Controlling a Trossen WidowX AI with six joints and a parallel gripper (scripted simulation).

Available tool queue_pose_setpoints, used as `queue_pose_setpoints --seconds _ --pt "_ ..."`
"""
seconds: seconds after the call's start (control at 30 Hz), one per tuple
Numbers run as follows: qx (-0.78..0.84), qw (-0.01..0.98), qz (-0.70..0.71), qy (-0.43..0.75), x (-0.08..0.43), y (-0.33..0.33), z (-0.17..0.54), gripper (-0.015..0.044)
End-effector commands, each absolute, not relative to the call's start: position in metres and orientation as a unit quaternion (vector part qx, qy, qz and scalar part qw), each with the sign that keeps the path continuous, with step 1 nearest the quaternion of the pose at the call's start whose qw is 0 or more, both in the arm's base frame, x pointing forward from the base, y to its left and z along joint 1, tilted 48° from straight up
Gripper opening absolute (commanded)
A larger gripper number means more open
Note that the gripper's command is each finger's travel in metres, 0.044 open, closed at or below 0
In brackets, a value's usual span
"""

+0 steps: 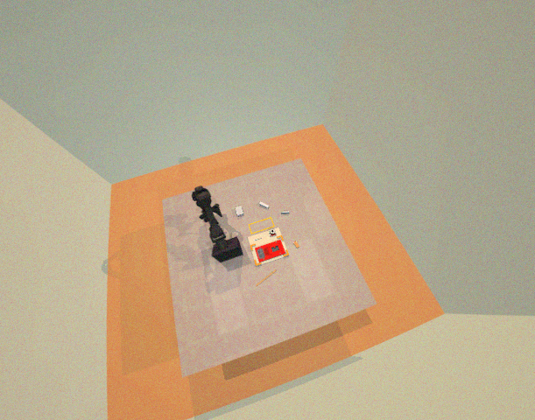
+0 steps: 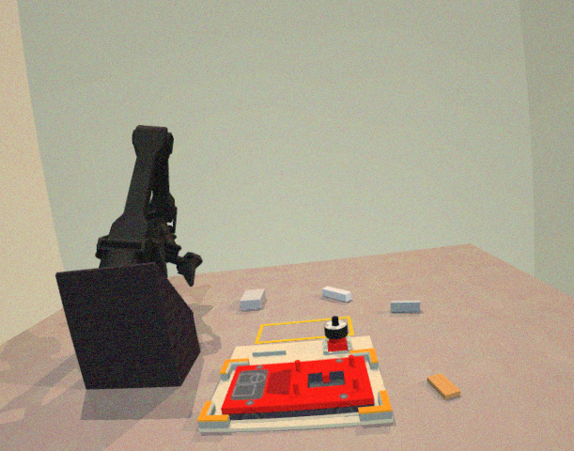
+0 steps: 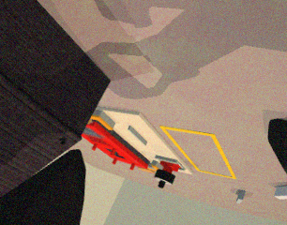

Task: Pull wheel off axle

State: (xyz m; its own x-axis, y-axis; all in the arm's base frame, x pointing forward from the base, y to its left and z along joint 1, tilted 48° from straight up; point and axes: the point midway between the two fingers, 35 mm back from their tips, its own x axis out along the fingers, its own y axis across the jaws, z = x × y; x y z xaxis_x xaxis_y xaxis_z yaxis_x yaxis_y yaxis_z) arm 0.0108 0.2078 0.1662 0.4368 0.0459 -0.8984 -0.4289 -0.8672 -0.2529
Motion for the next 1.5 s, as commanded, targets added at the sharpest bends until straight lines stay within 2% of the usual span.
queue_pose_setpoints --seconds 0.0,0.1,0.57,0.87,1.03,1.2,1.33,1.47 --pt "-0.815 0.231 0.518 0.120 0.011 0.208 0.166 0.0374" --pt "-0.798 0.263 0.518 0.159 0.018 0.211 0.162 0.0300" --pt "-0.497 0.558 0.412 0.521 0.120 0.230 0.120 0.0300" --pt "-0.195 0.652 0.251 0.688 0.198 0.209 0.094 0.0300" --pt "-0.030 0.654 0.156 0.740 0.234 0.192 0.081 0.0300" --pt "0.178 0.612 0.032 0.770 0.276 0.163 0.064 0.0300" --pt "0.340 0.545 -0.064 0.764 0.307 0.131 0.051 0.0300" --pt "0.498 0.437 -0.158 0.732 0.336 0.093 0.038 0.0300"
